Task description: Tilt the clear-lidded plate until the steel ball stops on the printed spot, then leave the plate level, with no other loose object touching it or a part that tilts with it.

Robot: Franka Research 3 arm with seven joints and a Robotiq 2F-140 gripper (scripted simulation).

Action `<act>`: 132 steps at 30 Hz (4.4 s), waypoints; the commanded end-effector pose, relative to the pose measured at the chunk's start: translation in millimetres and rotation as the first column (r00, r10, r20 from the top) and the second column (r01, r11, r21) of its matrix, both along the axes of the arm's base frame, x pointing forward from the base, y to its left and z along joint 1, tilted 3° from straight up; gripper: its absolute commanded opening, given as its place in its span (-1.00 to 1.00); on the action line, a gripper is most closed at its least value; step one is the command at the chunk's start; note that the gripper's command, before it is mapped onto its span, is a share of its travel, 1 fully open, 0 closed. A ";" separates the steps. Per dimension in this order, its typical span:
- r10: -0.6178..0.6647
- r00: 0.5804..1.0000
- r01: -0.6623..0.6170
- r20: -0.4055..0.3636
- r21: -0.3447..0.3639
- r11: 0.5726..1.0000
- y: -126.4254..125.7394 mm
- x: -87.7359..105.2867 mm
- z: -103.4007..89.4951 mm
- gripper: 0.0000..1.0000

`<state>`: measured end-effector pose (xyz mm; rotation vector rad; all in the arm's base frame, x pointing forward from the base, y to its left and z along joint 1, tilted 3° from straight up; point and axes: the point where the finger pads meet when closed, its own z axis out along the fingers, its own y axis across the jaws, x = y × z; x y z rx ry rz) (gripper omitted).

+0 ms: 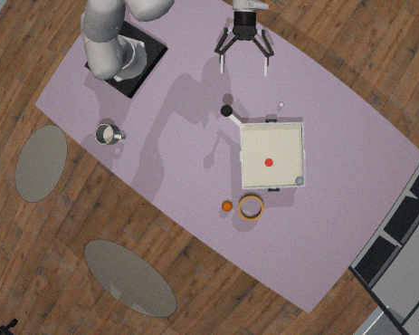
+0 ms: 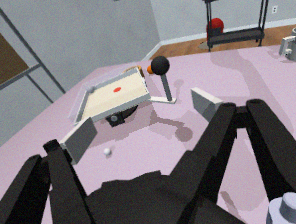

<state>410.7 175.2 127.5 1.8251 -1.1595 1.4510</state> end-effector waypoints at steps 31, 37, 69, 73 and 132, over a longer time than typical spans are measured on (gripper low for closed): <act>-0.135 0.984 0.170 -0.115 0.408 0.897 -48.2 7.9 19.6 1.00; -0.172 0.969 0.242 -0.177 0.550 0.800 -68.2 11.3 28.0 1.00; -0.208 0.899 0.436 -0.385 0.822 0.367 -129.0 19.5 52.3 1.00; -0.208 0.899 0.436 -0.385 0.822 0.367 -129.0 19.5 52.3 1.00; -0.197 0.878 0.474 -0.436 0.848 0.237 -144.0 21.2 58.5 1.00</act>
